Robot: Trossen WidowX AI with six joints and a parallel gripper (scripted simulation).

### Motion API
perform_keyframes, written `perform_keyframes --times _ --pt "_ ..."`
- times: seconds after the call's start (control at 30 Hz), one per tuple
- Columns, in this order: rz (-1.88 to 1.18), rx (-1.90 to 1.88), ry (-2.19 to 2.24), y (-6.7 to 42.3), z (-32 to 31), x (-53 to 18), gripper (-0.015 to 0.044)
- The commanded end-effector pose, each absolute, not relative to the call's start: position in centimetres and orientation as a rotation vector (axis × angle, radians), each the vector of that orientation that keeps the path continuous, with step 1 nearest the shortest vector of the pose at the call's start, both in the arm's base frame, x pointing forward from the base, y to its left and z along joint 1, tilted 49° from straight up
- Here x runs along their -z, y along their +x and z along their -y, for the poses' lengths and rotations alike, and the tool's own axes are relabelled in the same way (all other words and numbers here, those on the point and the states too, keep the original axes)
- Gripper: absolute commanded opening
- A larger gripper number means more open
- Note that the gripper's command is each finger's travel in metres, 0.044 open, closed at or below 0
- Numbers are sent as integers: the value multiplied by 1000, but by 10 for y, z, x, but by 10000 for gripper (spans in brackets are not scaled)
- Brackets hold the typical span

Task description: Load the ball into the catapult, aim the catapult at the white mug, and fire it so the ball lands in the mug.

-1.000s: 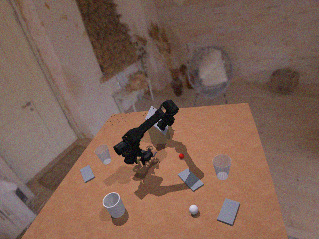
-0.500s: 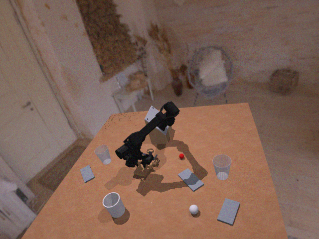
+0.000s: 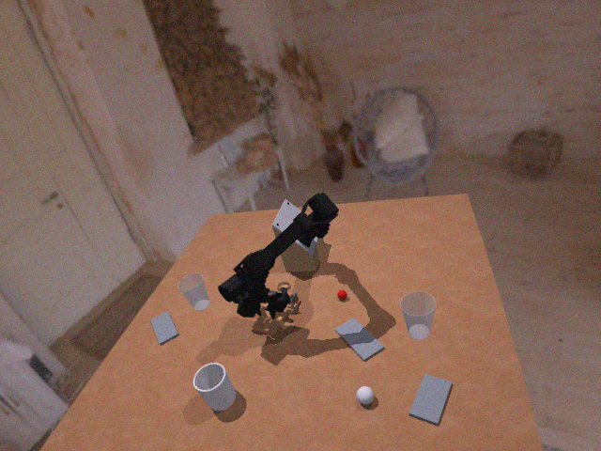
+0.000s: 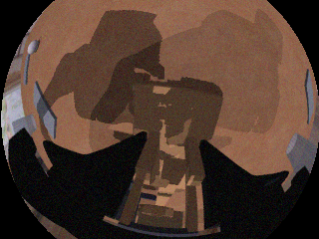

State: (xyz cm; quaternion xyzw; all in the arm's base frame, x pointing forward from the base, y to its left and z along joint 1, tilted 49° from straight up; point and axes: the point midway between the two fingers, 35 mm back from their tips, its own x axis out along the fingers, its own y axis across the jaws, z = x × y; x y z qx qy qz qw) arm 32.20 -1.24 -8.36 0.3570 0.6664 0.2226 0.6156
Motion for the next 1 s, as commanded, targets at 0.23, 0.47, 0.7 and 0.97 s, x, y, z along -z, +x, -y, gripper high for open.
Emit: perform_keyframes --times 0.23,0.47,0.7,0.97 --pt "-1532 -513 821 322 13 83 341" --pt "-1536 -507 818 321 81 25 440" --pt "-1533 -503 827 322 78 30 440" --pt "-1528 -505 828 320 69 36 440"
